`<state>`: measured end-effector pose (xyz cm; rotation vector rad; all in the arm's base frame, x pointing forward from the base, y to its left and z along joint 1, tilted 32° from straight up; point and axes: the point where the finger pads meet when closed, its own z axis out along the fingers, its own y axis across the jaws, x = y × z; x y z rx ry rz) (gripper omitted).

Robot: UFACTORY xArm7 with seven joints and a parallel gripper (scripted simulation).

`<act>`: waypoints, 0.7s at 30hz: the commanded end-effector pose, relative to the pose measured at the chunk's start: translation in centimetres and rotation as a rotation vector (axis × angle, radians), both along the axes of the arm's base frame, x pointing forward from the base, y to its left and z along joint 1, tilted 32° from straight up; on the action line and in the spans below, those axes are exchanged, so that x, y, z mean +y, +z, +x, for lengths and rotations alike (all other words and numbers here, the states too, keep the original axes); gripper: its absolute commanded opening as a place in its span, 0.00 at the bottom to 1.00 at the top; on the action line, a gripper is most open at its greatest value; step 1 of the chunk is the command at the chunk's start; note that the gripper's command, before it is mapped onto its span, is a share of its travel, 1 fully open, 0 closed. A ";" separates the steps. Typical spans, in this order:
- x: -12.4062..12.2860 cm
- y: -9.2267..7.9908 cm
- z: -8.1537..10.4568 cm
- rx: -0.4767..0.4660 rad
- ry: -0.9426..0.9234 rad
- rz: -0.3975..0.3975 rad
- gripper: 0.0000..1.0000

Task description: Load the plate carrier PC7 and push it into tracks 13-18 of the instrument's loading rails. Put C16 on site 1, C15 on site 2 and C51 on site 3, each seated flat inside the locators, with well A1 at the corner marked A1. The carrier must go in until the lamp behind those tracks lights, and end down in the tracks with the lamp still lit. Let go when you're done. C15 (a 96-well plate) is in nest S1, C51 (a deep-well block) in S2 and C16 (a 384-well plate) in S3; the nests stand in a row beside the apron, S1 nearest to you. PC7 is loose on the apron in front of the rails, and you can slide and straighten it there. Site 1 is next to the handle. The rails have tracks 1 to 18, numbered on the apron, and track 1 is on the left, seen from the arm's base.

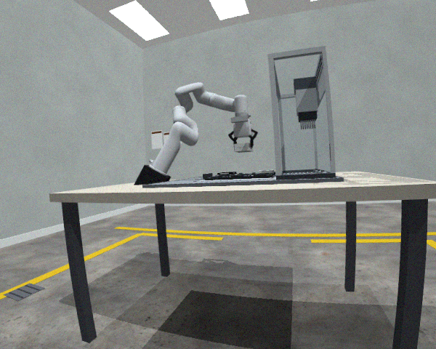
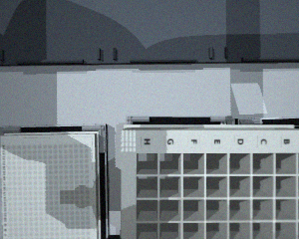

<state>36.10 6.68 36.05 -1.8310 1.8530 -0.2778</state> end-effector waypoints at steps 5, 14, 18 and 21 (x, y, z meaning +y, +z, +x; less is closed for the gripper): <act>0.0 0.3 0.0 -0.003 0.000 0.000 0.00; -3.1 0.6 1.7 -0.007 0.013 -0.008 0.00; -4.8 0.7 2.8 -0.007 0.013 -0.008 0.00; -6.1 0.9 3.5 -0.007 0.013 -0.008 0.00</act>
